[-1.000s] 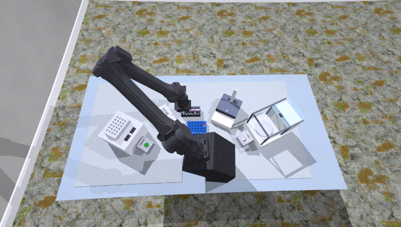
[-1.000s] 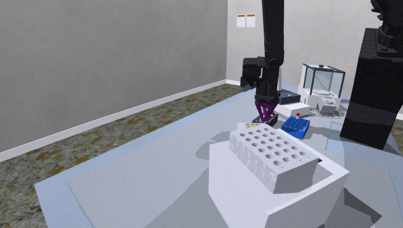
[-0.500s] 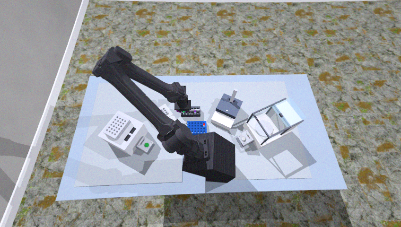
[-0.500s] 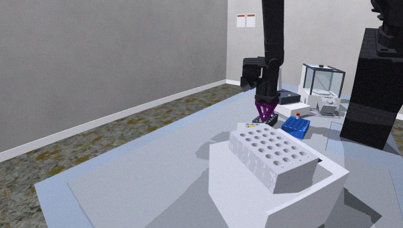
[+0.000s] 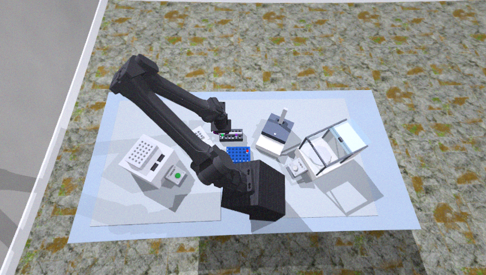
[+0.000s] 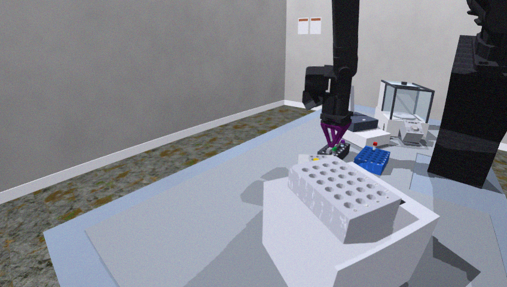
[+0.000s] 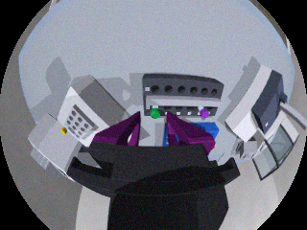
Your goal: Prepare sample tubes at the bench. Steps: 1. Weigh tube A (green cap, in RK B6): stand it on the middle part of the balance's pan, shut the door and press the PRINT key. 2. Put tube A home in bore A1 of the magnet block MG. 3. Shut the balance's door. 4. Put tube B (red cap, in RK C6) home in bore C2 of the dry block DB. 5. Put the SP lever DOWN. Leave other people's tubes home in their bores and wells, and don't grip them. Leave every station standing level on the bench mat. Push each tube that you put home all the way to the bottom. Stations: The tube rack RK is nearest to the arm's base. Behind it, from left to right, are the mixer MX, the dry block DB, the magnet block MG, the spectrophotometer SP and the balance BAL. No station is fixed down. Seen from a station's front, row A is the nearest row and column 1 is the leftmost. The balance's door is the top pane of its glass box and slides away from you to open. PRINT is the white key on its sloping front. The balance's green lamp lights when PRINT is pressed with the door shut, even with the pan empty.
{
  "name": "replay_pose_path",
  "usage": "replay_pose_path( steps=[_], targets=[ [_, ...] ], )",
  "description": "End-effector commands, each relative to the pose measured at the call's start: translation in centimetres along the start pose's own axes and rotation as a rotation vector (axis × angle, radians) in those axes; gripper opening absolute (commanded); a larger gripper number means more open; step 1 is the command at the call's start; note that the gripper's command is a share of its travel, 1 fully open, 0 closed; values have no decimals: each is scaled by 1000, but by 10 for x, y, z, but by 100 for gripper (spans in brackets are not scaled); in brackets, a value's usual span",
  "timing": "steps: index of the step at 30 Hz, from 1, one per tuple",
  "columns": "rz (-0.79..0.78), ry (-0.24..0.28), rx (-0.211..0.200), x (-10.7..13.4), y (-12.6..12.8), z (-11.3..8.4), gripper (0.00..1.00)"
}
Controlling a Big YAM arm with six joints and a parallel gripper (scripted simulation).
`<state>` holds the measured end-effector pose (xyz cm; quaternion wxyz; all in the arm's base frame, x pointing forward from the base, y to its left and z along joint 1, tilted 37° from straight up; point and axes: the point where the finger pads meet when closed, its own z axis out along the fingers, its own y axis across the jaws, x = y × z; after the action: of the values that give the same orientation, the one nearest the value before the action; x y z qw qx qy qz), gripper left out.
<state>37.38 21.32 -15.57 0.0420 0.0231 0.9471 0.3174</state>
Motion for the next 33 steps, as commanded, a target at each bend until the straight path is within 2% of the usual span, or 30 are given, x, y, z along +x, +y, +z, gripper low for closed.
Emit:
replay_pose_path(
  steps=[1, 3, 5, 7, 8, 33],
  targets=[
    [-8, -4, 1, -2, -1, -11, 36],
    [-6, 25, 10, 7, -6, 1, 36],
    [-4, 27, 11, 8, -6, 1, 36],
    [-5, 25, 10, 8, -6, 0, 36],
    [-8, 4, 2, 1, -1, -4, 36],
    [-8, 4, 2, 1, -1, -4, 36]
  ],
)
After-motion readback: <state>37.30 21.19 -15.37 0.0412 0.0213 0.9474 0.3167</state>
